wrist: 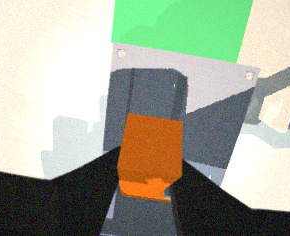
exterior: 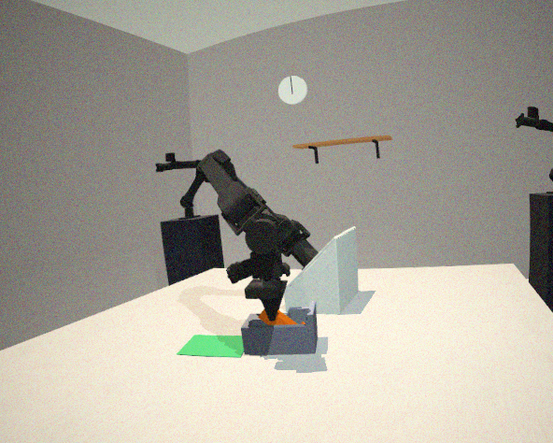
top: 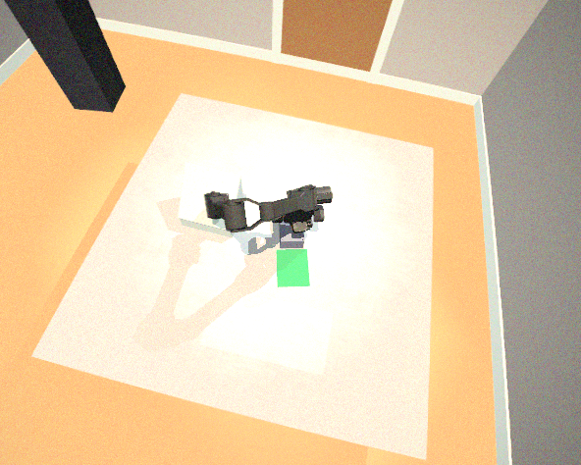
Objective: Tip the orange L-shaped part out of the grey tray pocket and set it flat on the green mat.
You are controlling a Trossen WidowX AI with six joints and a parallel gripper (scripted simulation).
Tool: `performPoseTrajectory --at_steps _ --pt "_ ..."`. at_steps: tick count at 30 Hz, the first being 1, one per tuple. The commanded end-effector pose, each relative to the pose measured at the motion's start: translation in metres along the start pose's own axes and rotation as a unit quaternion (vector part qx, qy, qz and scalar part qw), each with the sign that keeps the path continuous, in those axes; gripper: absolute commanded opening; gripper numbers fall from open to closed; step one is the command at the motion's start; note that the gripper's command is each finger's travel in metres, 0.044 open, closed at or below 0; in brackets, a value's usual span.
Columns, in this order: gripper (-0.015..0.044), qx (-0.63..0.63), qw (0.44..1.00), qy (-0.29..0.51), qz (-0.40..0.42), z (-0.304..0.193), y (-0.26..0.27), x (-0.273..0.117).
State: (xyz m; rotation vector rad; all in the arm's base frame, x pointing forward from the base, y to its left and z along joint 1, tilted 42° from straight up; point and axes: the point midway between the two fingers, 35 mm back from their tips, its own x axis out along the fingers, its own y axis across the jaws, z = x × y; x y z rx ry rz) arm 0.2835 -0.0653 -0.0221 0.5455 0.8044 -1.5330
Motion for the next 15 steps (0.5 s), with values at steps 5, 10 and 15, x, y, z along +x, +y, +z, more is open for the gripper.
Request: performPoseTrajectory --at_steps 5,10,15 --pt "0.0 0.002 1.0 0.001 0.001 0.0 0.001 -0.013" --pt "0.0 0.001 1.0 0.001 0.001 0.0 0.001 -0.02" --pt "0.0 0.001 1.0 0.001 0.001 0.0 0.001 -0.028"
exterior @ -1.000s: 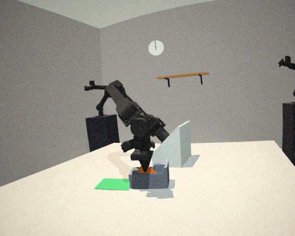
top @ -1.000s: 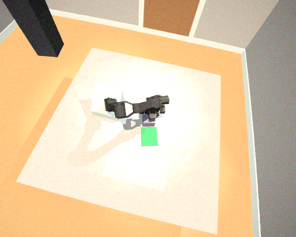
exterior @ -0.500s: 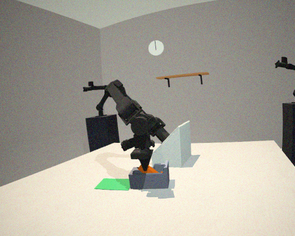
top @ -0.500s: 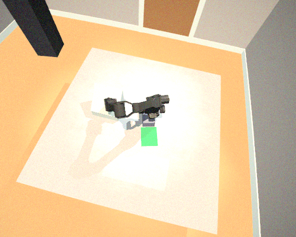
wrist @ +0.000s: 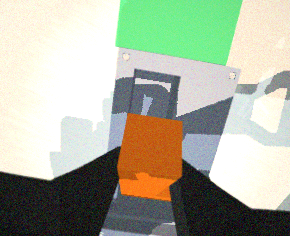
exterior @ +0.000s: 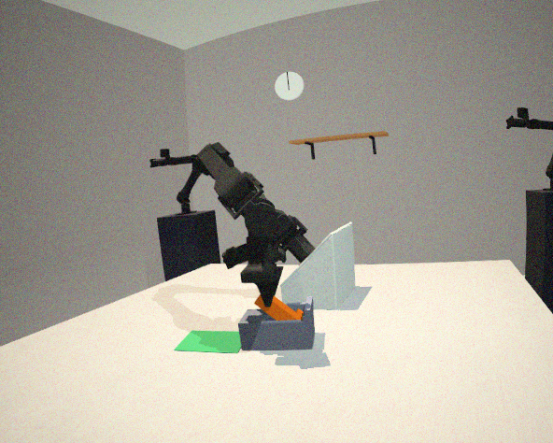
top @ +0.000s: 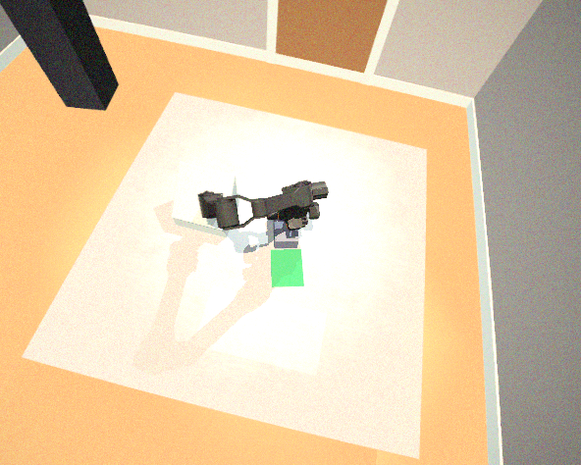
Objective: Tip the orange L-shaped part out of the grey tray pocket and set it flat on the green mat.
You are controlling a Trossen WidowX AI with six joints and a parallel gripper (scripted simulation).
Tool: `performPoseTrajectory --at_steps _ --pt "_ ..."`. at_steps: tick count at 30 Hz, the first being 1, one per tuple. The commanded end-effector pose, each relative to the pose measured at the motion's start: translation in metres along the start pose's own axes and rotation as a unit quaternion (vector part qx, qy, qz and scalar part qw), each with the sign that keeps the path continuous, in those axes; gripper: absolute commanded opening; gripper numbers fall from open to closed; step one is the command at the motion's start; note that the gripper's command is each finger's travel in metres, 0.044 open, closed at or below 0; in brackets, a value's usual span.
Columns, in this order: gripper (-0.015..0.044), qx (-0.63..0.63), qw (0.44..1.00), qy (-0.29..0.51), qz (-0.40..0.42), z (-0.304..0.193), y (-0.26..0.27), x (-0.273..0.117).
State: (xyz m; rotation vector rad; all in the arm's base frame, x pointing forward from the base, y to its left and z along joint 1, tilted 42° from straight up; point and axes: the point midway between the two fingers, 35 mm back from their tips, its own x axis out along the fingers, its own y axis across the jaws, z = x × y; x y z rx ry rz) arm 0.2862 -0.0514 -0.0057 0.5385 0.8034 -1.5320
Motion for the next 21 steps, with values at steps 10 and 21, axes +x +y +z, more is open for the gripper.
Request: performPoseTrajectory --at_steps 10,21 --pt "0.0 0.003 1.0 0.003 0.001 -0.001 0.001 -0.022" --pt "0.0 0.002 1.0 0.004 0.001 -0.001 0.001 -0.04"
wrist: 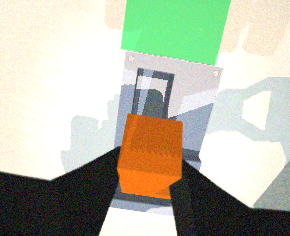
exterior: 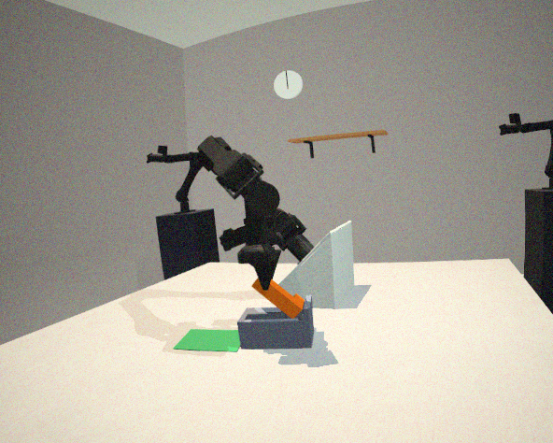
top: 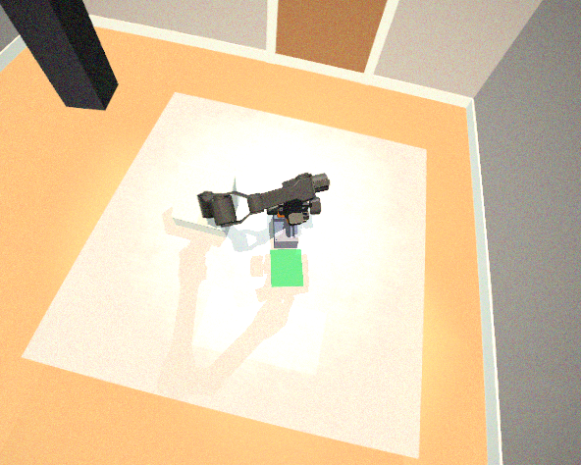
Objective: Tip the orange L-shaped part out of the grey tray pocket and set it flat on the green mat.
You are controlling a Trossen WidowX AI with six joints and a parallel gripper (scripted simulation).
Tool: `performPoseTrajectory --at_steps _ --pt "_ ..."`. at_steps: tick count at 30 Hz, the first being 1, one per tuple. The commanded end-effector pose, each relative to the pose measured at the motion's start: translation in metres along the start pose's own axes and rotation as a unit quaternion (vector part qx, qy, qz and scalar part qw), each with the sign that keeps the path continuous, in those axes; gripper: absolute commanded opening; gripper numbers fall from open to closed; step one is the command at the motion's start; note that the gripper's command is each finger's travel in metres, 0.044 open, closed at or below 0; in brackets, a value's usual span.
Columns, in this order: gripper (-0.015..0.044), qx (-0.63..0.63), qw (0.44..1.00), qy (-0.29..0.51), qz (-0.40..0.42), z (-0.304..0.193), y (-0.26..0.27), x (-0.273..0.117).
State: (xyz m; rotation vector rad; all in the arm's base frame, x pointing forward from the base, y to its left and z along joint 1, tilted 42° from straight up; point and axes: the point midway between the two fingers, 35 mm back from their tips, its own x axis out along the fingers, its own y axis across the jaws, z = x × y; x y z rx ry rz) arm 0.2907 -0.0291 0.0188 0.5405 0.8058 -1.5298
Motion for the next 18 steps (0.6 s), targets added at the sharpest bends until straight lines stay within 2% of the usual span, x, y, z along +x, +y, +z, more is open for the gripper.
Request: performPoseTrajectory --at_steps 1,18 --pt "0.0 0.003 1.0 0.002 0.001 0.0 0.001 -0.008" --pt "0.0 0.003 1.0 0.003 0.001 0.0 0.0 -0.026"
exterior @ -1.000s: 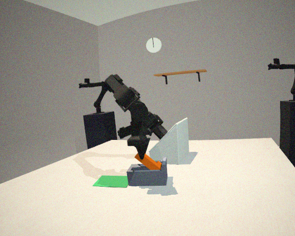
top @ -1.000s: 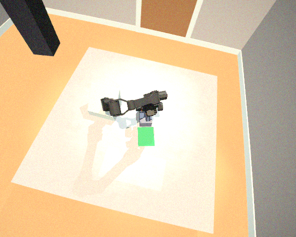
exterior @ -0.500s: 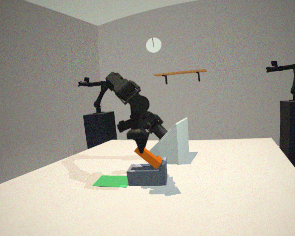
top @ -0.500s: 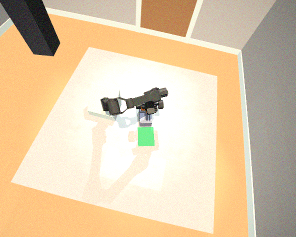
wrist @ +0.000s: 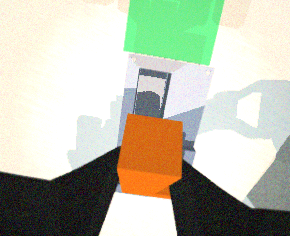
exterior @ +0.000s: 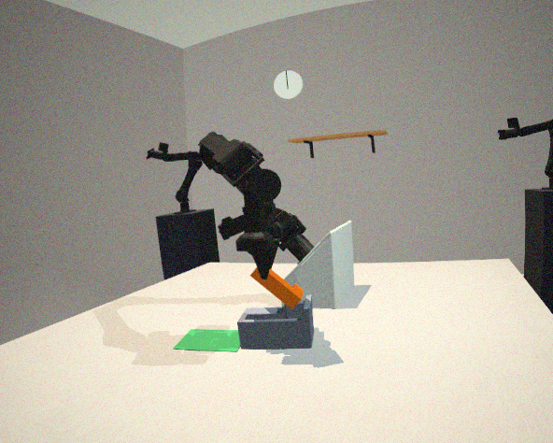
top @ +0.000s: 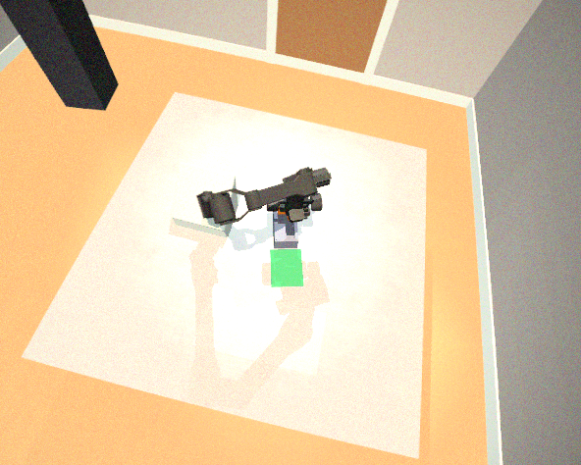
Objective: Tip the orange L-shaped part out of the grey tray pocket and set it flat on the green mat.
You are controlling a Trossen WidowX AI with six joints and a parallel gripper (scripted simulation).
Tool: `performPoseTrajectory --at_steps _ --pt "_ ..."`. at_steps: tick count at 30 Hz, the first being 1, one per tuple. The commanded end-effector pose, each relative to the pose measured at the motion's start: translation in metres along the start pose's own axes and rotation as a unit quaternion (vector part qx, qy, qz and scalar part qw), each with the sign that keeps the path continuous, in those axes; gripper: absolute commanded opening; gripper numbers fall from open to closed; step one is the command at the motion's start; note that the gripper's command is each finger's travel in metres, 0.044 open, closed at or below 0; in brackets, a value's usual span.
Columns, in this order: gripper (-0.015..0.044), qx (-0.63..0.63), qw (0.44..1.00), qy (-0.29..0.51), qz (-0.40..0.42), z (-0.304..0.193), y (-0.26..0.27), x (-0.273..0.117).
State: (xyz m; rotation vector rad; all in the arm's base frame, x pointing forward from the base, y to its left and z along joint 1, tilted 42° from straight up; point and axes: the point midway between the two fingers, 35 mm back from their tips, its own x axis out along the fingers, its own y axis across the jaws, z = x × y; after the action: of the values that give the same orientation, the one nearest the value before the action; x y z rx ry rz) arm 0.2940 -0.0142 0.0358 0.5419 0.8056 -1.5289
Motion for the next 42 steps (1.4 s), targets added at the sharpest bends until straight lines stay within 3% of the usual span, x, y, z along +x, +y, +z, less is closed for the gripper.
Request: performPoseTrajectory --at_steps 1,42 --pt "0.0 0.002 1.0 0.002 0.0 0.0 0.0 -0.004" --pt "0.0 0.003 1.0 -0.002 0.0 0.167 -0.016 -0.002"
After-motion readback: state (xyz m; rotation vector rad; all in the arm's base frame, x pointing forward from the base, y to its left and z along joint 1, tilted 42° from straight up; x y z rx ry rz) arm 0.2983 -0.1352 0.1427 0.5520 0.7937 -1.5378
